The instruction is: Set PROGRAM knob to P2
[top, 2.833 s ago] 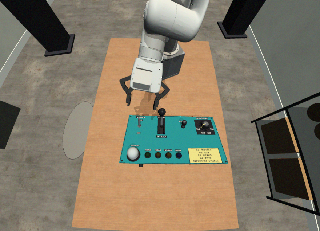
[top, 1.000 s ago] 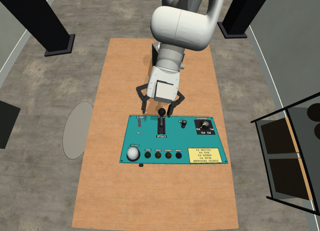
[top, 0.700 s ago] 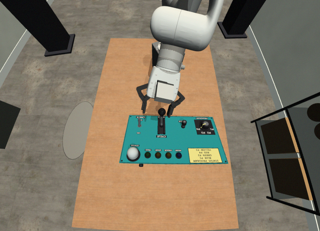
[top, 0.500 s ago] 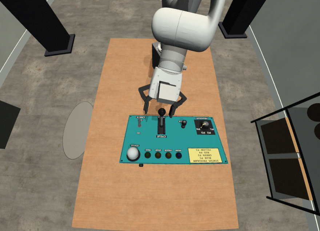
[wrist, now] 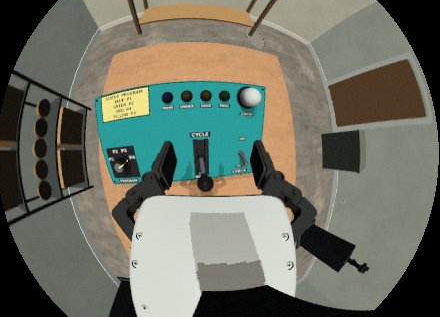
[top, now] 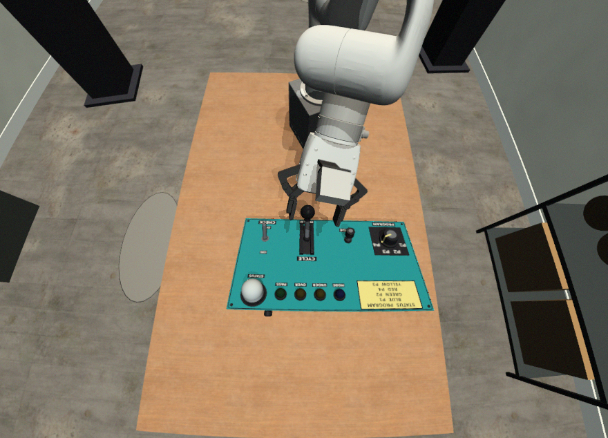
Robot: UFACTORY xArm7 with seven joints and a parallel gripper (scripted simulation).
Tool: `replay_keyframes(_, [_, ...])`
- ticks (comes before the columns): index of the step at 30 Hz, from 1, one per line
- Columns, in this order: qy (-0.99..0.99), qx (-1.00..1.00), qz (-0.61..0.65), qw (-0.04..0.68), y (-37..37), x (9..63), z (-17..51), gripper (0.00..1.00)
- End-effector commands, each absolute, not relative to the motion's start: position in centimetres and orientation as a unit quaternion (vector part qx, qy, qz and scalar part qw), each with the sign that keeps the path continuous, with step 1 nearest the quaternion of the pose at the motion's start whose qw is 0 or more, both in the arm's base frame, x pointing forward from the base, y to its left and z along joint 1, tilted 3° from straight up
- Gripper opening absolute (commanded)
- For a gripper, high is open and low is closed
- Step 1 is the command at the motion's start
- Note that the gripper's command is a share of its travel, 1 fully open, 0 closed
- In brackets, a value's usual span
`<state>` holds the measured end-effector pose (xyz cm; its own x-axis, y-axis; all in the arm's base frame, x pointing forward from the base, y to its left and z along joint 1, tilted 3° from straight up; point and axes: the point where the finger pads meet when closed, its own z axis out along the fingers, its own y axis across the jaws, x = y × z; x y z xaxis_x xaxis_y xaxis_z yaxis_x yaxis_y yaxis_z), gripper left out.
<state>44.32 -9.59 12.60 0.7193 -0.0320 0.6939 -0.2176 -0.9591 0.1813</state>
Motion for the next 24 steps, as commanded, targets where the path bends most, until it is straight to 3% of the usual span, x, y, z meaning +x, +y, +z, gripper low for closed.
replay_keyframes(1, [-0.07, 0.919, 0.365, 0.13, -9.6, 44.4, 12.7, 1.0])
replay_keyframes(24, [-0.072, 0.929, 0.344, 0.118, -6.0, 44.9, 11.2, 1.0])
